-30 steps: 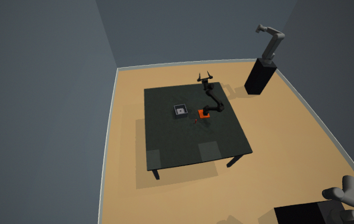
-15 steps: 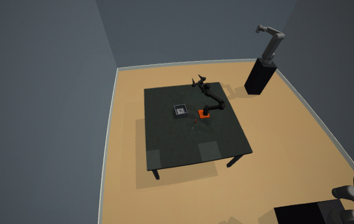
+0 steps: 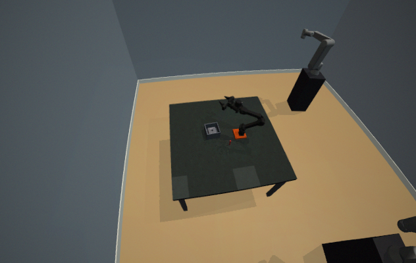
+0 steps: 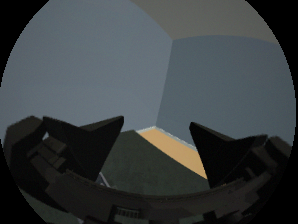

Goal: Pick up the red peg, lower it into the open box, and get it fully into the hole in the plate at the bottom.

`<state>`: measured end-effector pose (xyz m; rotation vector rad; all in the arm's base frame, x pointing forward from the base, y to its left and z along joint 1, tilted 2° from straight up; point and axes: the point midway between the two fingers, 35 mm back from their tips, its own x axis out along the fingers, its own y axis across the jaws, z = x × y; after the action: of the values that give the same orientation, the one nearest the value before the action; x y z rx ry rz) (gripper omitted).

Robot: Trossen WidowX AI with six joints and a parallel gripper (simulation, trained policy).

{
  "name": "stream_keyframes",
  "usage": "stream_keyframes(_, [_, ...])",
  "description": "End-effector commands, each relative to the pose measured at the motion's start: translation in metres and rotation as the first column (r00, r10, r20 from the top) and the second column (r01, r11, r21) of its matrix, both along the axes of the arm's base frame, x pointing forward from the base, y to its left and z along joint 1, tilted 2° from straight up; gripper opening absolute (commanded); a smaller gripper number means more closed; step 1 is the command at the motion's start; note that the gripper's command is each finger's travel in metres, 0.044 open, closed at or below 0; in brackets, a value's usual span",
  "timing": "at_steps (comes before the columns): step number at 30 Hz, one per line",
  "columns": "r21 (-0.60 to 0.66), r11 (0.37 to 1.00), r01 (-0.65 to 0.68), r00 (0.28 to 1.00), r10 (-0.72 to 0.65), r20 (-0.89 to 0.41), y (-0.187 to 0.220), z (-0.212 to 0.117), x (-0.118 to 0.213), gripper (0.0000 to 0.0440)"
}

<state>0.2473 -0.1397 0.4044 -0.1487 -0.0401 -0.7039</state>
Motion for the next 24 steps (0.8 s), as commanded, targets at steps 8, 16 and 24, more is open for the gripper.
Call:
stream_keyframes(8, [0.310, 0.939, -0.150, 0.979, 0.185, -0.087, 0.052, -0.065, 0.028, 0.0440])
stream_keyframes(16, [0.524, 0.835, -0.169, 0.944, 0.290, -0.158, 0.095, -0.114, 0.031, 0.0440])
stream_keyframes(24, [0.699, 0.709, -0.091, 0.898, 0.362, -0.250, 0.137, -0.163, 0.018, 0.0440])
